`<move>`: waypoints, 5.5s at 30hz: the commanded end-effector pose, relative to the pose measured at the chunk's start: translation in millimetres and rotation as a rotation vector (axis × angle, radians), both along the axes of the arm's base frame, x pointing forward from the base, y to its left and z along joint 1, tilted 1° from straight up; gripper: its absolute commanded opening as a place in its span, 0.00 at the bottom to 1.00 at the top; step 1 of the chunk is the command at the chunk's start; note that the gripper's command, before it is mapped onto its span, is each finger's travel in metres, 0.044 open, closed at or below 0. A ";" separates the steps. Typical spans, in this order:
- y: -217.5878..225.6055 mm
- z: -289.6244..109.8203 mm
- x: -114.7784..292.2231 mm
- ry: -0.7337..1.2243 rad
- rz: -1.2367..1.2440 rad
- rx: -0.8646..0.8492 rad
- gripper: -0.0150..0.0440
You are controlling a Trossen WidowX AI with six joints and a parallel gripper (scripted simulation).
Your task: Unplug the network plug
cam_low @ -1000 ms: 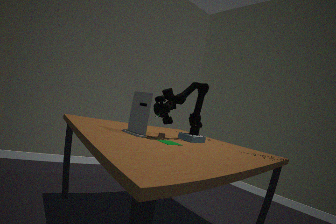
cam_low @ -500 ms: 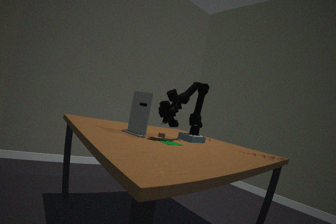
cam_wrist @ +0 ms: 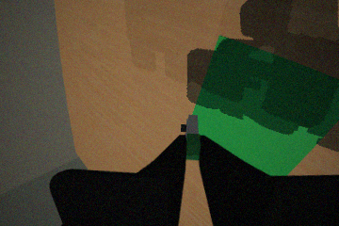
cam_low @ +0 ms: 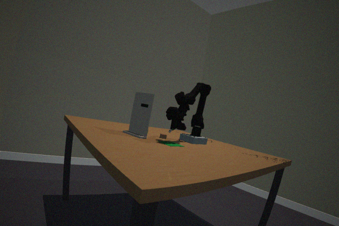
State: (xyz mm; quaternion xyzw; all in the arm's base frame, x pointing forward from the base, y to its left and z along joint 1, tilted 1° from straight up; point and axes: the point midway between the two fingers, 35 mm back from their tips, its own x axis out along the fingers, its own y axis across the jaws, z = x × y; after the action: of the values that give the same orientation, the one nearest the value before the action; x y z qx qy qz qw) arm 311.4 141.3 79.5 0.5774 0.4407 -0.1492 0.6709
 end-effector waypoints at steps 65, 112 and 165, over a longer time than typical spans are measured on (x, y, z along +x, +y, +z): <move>8.4 -67.7 -8.5 0.018 0.019 -0.072 0.25; 0.5 -45.5 -20.8 0.019 0.020 -0.071 0.52; -2.5 45.3 -26.1 0.022 0.018 -0.071 0.52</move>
State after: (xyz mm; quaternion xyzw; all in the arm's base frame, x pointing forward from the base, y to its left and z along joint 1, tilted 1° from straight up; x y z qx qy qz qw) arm 283.5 137.9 116.7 0.5477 0.4483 -0.1666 0.6865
